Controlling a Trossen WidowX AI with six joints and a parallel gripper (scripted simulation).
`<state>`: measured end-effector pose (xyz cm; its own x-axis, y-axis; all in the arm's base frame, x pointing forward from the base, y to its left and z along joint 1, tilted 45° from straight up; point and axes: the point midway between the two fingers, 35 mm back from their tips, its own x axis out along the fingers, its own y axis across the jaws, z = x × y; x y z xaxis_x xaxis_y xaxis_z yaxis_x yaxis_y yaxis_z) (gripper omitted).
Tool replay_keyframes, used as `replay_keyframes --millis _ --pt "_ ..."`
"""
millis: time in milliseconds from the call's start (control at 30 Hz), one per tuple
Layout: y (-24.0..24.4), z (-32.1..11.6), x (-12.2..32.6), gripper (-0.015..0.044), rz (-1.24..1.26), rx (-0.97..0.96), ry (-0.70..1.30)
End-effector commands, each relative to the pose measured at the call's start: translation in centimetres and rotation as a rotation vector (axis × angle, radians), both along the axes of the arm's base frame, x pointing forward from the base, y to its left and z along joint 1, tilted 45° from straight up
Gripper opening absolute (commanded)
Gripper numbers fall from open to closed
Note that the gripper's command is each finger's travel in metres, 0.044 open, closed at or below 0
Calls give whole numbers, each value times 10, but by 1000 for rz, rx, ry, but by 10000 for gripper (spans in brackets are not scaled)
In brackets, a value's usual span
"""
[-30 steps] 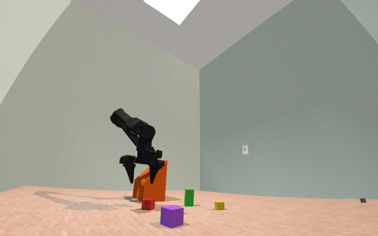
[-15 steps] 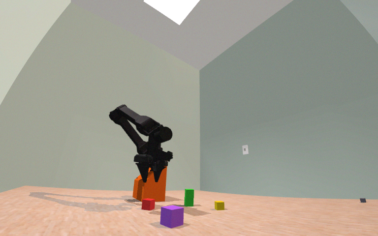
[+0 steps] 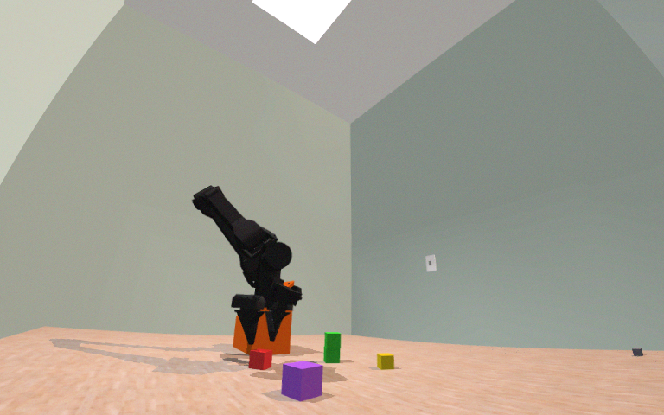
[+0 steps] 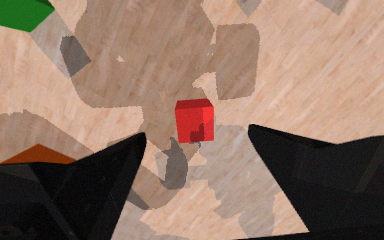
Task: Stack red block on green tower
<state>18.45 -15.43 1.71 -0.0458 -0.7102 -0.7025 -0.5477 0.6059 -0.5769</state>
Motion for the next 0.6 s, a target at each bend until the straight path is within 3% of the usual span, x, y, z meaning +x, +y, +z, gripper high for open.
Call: replay_keyframes --millis 0,567 --pt "-2 -3 -1 440 3 4 5" --pt "-21 -22 -1 440 2 5 5"
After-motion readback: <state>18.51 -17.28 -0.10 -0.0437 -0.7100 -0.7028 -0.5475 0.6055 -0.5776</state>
